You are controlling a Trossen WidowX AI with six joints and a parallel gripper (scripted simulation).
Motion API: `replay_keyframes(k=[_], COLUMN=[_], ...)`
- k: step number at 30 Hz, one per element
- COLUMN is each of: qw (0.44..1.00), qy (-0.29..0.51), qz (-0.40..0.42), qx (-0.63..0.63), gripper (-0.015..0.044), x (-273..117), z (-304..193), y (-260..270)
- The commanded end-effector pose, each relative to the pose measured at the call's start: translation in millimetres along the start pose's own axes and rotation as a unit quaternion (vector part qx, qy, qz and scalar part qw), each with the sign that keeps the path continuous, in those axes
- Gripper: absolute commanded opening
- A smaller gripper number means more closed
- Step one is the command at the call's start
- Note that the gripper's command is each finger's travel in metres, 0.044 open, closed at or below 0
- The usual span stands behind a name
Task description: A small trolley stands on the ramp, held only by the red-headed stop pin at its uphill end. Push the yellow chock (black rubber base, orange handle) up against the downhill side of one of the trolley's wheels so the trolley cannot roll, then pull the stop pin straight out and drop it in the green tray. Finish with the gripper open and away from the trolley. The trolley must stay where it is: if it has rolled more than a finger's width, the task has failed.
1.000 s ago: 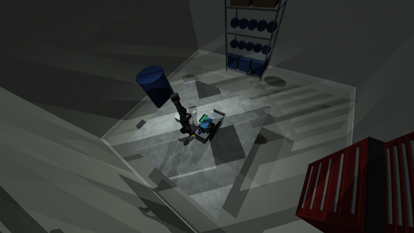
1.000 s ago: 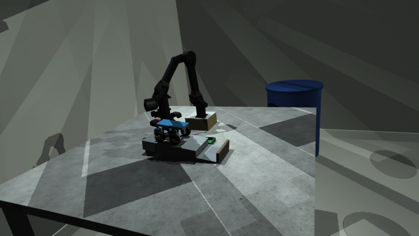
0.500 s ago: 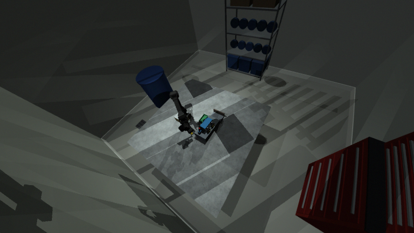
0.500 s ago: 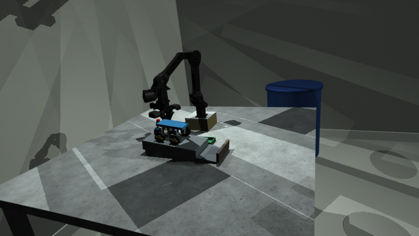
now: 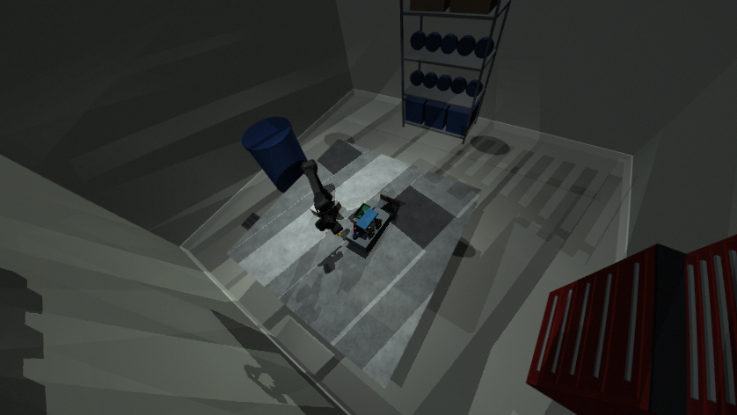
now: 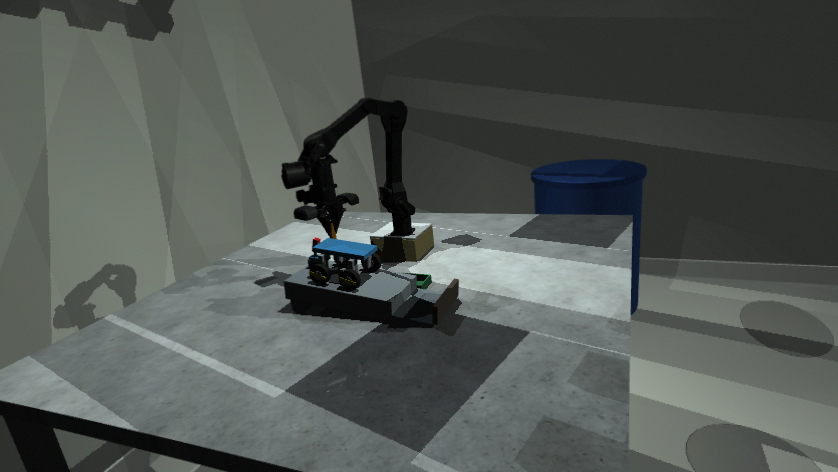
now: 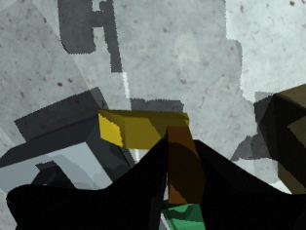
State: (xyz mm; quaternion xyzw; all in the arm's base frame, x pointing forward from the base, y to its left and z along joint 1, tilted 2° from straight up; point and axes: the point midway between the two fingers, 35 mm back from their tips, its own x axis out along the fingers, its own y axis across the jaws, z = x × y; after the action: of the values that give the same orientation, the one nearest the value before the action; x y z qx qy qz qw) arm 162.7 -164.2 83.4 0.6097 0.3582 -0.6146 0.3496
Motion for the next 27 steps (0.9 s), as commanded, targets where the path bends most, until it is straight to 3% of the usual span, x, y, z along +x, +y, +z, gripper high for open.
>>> replay_keyframes(k=[1,19,27], qw=[1.000,1.000,0.993], qy=[0.001,0.001,0.000], qz=[0.004,0.004,0.004], qx=[0.001,-0.002,-0.122], gripper=[0.0000,0.0000,0.0000], x=[-14.6,-47.7,-47.7], z=[-0.2,-0.4,-0.4], y=[1.1,3.7,3.7])
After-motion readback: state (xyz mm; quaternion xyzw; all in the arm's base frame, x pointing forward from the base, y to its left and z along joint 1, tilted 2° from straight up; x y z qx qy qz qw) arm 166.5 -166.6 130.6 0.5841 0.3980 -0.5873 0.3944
